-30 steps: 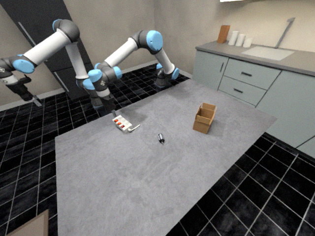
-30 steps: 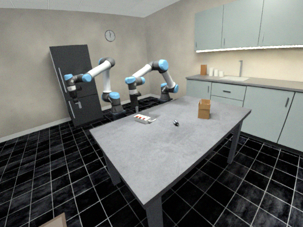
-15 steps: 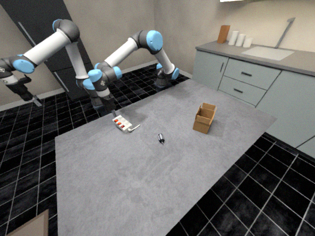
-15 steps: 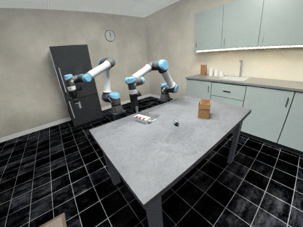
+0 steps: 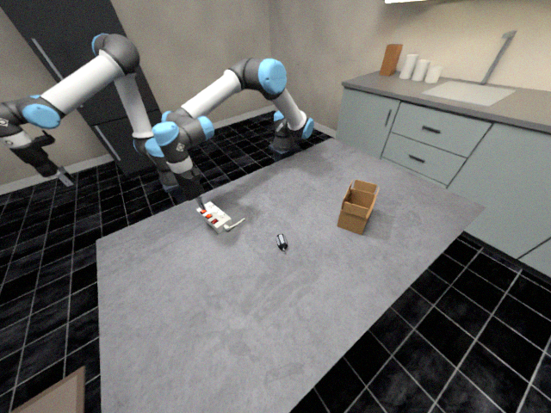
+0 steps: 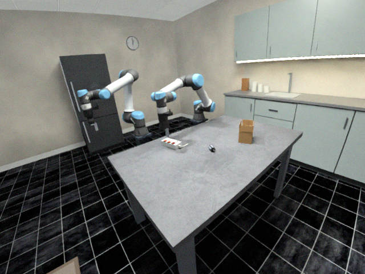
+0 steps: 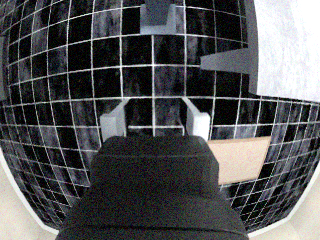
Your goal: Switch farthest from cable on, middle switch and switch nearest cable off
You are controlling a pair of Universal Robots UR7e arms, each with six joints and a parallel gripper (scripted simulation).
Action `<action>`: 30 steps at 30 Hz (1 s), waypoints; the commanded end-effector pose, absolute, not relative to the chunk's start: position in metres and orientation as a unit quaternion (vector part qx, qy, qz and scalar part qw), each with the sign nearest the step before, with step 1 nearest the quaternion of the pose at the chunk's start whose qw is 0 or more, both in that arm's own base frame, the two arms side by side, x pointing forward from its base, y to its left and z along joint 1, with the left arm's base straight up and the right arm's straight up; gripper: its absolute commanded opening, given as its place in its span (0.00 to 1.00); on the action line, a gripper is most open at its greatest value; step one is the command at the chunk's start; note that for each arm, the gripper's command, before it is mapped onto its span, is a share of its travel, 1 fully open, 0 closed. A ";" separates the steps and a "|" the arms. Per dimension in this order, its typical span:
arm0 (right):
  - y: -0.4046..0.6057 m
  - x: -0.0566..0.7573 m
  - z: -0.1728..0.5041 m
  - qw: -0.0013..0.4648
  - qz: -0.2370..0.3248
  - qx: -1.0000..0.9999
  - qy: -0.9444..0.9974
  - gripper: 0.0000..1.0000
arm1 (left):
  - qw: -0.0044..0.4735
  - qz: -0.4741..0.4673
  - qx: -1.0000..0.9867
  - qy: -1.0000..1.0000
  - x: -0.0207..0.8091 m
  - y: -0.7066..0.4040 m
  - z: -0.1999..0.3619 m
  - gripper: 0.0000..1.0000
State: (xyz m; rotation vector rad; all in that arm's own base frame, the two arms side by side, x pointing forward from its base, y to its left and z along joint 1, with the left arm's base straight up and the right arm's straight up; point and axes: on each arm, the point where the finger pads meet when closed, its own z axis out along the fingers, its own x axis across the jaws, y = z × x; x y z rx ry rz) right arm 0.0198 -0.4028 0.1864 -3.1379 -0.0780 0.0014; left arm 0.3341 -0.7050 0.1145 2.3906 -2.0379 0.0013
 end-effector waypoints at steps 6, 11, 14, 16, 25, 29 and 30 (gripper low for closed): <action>-0.403 0.020 0.187 0.000 0.000 -1.000 -0.025 1.00 | 0.001 0.002 0.761 -0.649 0.335 -0.706 0.116 0.00; -0.403 0.020 0.187 0.000 0.000 -1.000 -0.025 1.00 | 0.001 0.002 0.761 -0.649 0.335 -0.706 0.116 0.00; -0.403 0.020 0.187 0.000 0.000 -1.000 -0.025 1.00 | 0.001 0.002 0.761 -0.649 0.335 -0.706 0.116 0.00; -0.403 0.020 0.187 0.000 0.000 -1.000 -0.025 1.00 | 0.001 0.002 0.761 -0.649 0.335 -0.706 0.116 0.00; -0.403 0.020 0.187 0.000 0.000 -1.000 -0.025 1.00 | 0.001 0.002 0.761 -0.649 0.335 -0.706 0.115 0.00; -0.403 0.020 0.187 0.000 0.000 -1.000 -0.025 1.00 | 0.001 0.001 0.761 -0.649 0.335 -0.706 0.113 0.00; -0.403 0.020 0.187 0.000 0.000 -1.000 -0.025 1.00 | 0.001 0.001 0.761 -0.649 0.335 -0.706 0.113 0.00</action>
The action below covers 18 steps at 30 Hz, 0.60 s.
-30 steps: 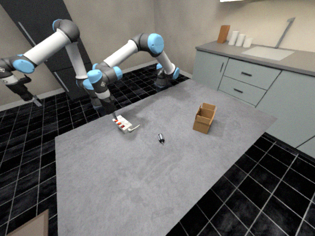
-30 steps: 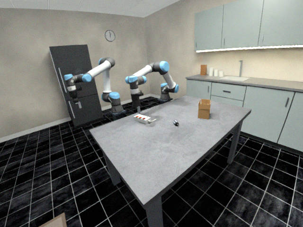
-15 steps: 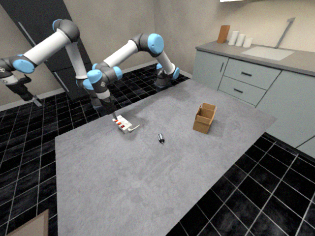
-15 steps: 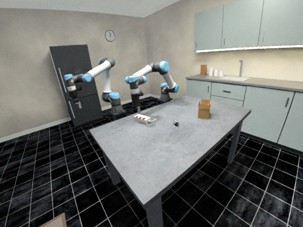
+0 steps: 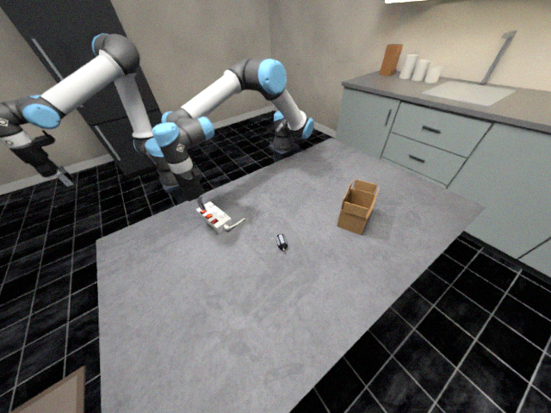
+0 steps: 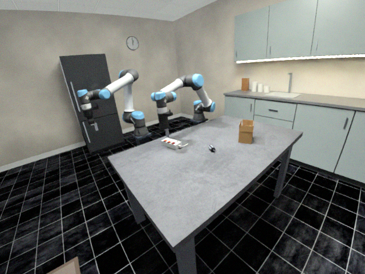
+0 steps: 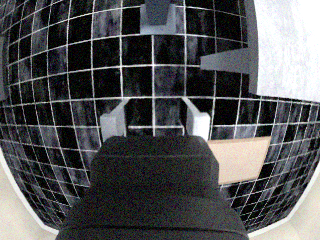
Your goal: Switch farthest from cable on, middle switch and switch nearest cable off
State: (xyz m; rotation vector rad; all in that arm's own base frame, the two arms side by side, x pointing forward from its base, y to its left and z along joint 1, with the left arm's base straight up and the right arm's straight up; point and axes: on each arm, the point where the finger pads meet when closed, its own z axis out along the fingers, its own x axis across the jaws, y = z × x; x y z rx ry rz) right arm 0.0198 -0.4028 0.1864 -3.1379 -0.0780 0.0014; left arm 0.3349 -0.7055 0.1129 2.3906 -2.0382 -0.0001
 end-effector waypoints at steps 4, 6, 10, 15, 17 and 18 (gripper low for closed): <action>-0.403 0.020 0.187 0.000 0.000 -1.000 -0.025 1.00 | 0.001 0.001 0.761 -0.649 0.335 -0.706 0.111 0.00; -0.403 0.020 0.187 0.000 0.000 -1.000 -0.025 1.00 | 0.001 0.001 0.761 -0.649 0.335 -0.706 0.109 0.00; -0.403 0.020 0.187 0.000 0.000 -1.000 -0.025 1.00 | 0.001 0.001 0.761 -0.649 0.335 -0.706 0.105 0.00; -0.403 0.020 0.187 0.000 0.000 -1.000 -0.025 1.00 | 0.001 0.001 0.761 -0.649 0.335 -0.706 0.099 0.00; -0.403 0.020 0.187 0.000 0.000 -1.000 -0.025 1.00 | 0.001 0.001 0.761 -0.649 0.335 -0.706 0.096 0.00; -0.403 0.020 0.187 0.000 0.000 -1.000 -0.025 1.00 | 0.001 0.001 0.761 -0.649 0.335 -0.706 0.095 0.00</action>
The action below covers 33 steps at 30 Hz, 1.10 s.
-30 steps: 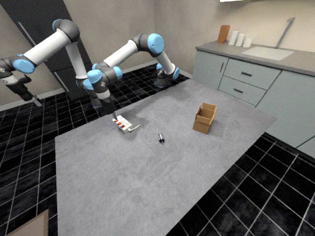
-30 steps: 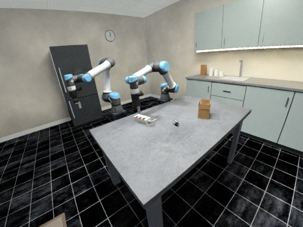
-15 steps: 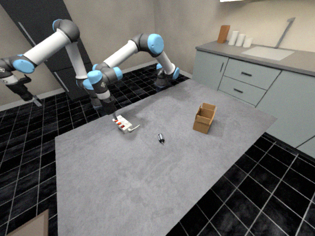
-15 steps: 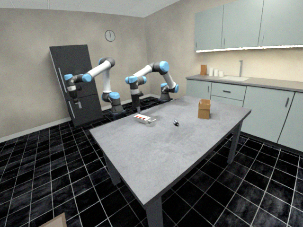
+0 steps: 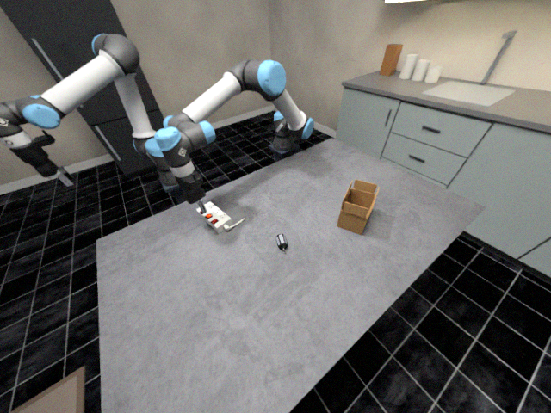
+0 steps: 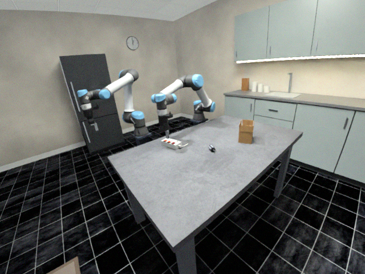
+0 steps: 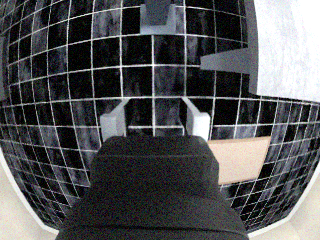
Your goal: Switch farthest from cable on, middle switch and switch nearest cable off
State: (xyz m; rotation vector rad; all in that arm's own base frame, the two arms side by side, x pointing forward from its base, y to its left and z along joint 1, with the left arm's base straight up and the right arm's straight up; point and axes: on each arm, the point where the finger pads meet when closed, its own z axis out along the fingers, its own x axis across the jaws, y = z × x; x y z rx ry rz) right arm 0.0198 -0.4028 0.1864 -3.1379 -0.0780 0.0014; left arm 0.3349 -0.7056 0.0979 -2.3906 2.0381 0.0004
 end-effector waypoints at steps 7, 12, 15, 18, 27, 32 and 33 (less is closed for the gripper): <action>-0.403 0.020 0.187 0.000 0.000 -1.000 -0.025 1.00 | -0.001 -0.001 -0.761 0.649 0.335 -0.707 0.088 0.00; -0.403 0.020 0.187 0.000 0.000 -1.000 -0.025 1.00 | -0.001 -0.001 -0.761 0.649 0.335 -0.707 0.082 0.00; -0.403 0.020 0.187 0.000 0.000 -1.000 -0.025 1.00 | -0.001 -0.001 -0.761 0.649 0.335 -0.707 0.079 0.00; -0.403 0.020 0.187 0.000 0.000 -1.000 -0.025 1.00 | -0.001 -0.001 -0.761 0.649 0.335 -0.707 0.077 0.00; -0.403 0.020 0.187 0.000 0.000 -1.000 -0.025 1.00 | -0.001 -0.001 -0.761 0.649 0.335 -0.707 0.073 0.00; -0.403 0.020 0.187 0.000 0.000 -1.000 -0.025 1.00 | -0.001 -0.001 -0.761 0.649 0.335 -0.707 0.072 0.00; -0.403 0.020 0.187 0.000 0.000 -1.000 -0.025 1.00 | -0.001 -0.001 -0.761 0.649 0.335 -0.707 0.072 0.00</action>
